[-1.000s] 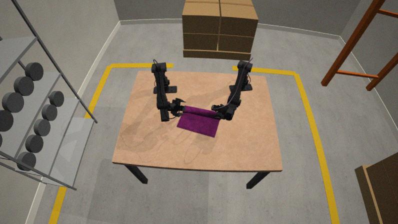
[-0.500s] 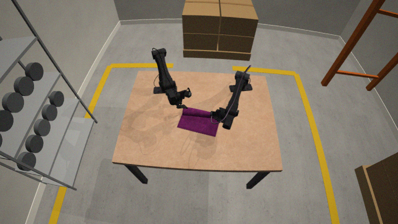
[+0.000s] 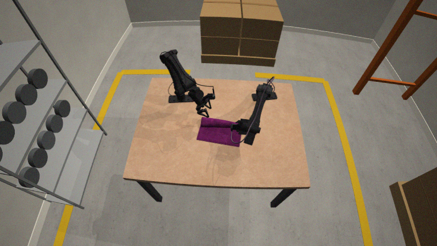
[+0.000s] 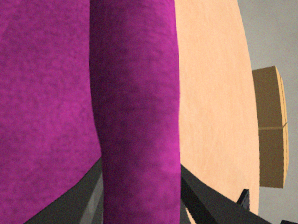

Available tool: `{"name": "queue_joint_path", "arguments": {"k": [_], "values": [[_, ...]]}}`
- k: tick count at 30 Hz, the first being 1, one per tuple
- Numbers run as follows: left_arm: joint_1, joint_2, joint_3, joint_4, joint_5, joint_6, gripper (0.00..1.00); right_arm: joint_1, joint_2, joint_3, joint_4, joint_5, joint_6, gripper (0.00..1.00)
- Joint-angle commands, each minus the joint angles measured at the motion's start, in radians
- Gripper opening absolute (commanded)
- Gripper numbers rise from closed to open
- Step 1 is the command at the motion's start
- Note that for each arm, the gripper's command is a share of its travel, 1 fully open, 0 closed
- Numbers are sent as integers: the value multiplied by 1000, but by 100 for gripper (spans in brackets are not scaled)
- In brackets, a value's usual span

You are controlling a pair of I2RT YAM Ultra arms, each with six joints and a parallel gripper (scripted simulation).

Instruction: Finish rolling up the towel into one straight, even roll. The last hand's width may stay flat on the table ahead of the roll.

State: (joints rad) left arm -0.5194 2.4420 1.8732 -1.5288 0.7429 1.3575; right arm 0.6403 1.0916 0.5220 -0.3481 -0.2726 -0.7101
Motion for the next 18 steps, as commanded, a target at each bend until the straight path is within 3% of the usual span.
{"name": "queue_joint_path", "arguments": {"k": [1,5,11,18], "values": [[8,-1,27,-42,22,20,33,7,-27,-9,80,99,24,98],[8,21,34,-42,21,30,33,-90,13,32,58,17,-88,98],[8,31,38,-42,20,34,33,-137,39,54,50,-30,-138,98],[8,31,37,-42,20,34,33,-138,89,-30,174,-36,-145,98]]}}
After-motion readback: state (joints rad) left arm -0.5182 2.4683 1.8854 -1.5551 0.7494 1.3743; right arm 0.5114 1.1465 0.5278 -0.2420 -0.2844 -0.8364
